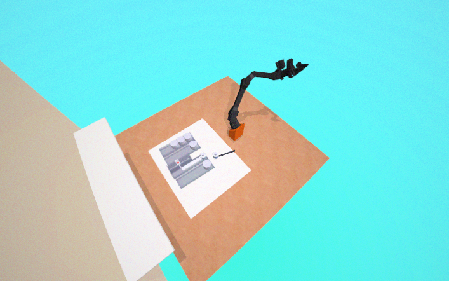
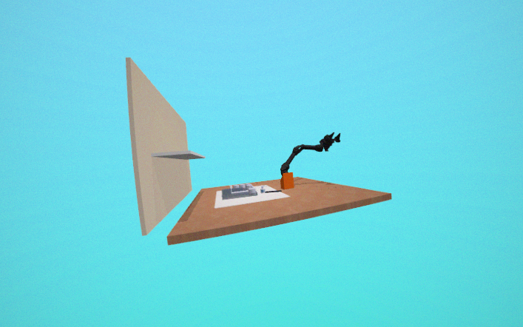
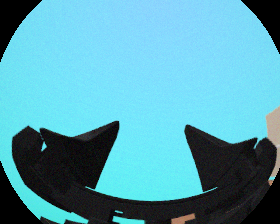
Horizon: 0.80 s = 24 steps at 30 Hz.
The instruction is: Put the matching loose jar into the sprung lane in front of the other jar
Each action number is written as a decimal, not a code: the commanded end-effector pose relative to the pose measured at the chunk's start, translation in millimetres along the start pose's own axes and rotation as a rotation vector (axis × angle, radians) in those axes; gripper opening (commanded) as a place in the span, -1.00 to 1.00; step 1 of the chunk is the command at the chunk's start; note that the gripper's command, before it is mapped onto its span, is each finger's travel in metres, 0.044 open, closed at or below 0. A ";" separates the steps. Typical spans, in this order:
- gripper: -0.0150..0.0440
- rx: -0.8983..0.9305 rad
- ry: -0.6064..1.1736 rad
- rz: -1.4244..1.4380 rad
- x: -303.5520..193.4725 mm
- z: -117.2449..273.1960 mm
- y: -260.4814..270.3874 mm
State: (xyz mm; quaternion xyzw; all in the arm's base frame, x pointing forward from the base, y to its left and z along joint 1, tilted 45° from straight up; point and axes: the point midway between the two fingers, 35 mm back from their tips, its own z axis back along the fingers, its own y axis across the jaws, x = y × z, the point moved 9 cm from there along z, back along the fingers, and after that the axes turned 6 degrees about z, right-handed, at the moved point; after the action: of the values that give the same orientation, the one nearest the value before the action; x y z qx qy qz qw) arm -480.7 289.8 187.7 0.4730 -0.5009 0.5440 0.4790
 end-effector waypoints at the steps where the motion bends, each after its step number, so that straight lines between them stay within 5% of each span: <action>1: 0.95 -0.001 0.001 0.001 -0.3 -1.0 -0.8; 24: 1.00 -0.391 0.358 0.166 -71.0 -164.3 -224.1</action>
State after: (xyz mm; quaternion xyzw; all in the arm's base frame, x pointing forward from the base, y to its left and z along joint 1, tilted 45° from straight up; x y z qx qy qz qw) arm -304.1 440.2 139.8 0.2742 -0.5419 0.5502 0.5731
